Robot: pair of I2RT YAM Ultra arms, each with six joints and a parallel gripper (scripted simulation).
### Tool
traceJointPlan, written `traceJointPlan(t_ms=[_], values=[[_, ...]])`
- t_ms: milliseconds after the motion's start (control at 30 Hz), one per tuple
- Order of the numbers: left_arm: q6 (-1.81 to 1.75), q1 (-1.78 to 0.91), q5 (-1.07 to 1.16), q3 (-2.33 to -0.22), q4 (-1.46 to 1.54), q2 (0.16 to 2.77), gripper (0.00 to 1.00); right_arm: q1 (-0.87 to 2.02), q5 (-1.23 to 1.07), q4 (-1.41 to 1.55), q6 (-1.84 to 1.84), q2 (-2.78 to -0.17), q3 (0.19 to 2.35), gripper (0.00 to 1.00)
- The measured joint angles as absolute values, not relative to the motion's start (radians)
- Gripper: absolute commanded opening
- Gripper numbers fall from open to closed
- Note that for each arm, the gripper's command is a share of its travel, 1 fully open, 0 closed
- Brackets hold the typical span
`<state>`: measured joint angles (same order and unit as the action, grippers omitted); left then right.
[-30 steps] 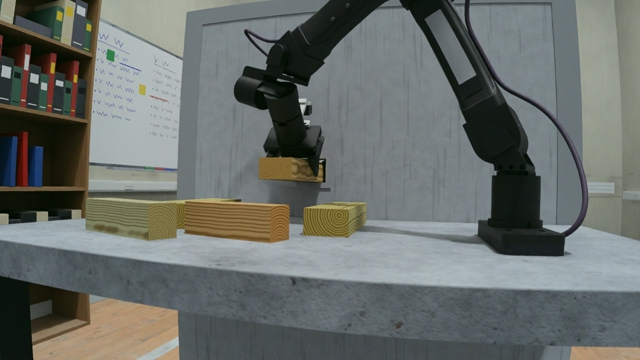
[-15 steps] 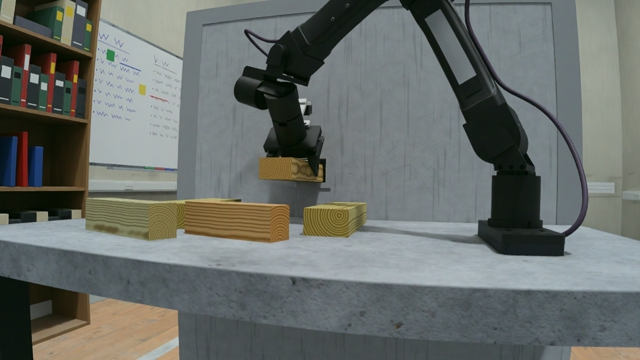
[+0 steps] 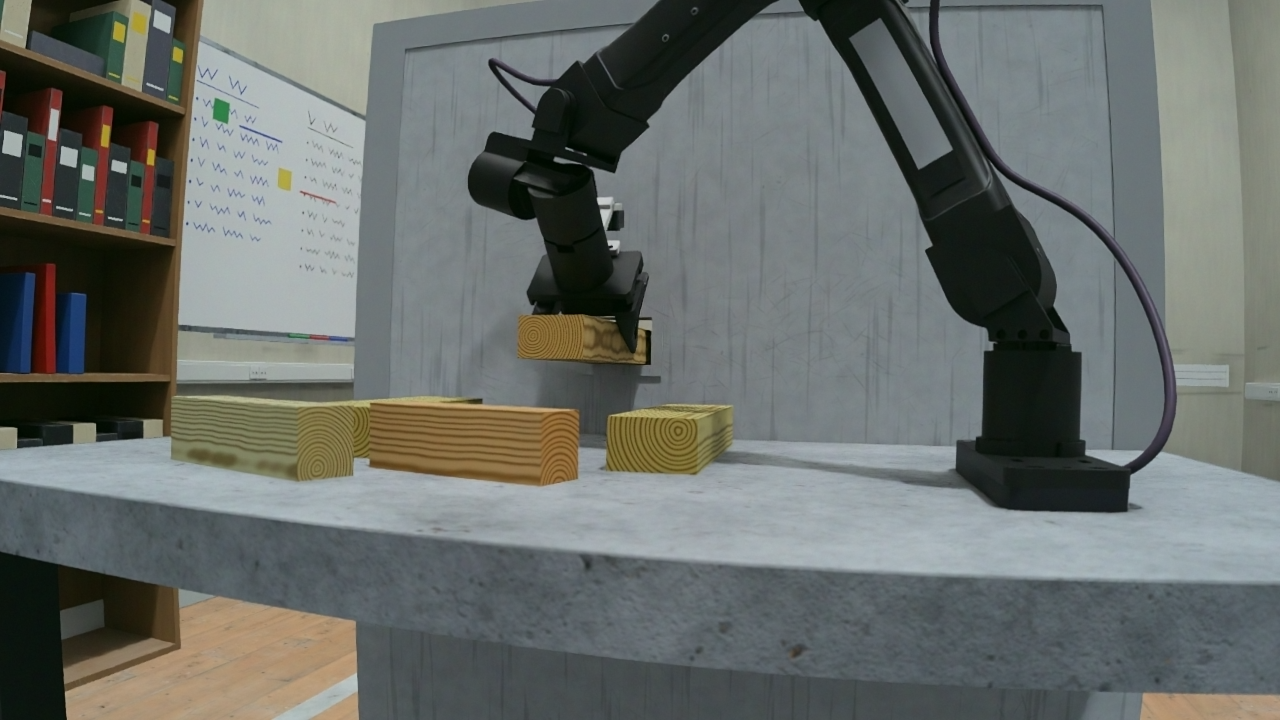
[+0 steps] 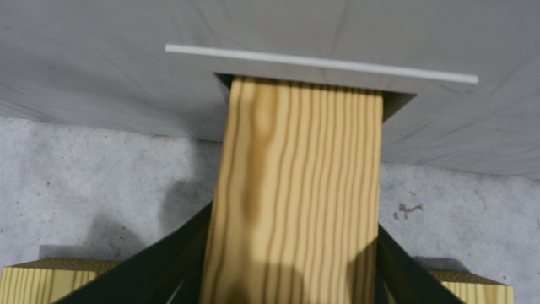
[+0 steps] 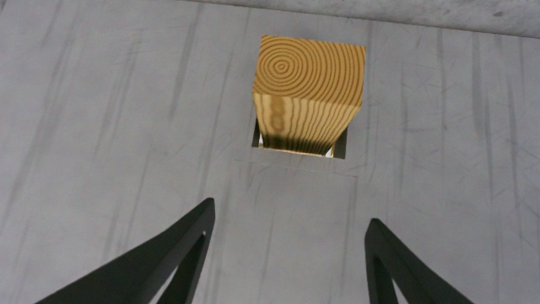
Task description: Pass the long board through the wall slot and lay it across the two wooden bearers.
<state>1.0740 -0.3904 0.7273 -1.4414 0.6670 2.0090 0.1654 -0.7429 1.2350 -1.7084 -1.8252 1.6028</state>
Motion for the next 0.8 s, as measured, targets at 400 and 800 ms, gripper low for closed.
traceJointPlan(t_ms=[400,800], values=[[1.074,-0.390,0.727,-1.441,0.667,2.009,0.00,0.160,-0.744,1.248,-1.695,-1.823,1.604,0.75],[1.074,-0.390,0.727,-1.441,0.667,2.009,0.00,0.104,-0.747,1.363,-1.632,-1.833,1.691,0.75]])
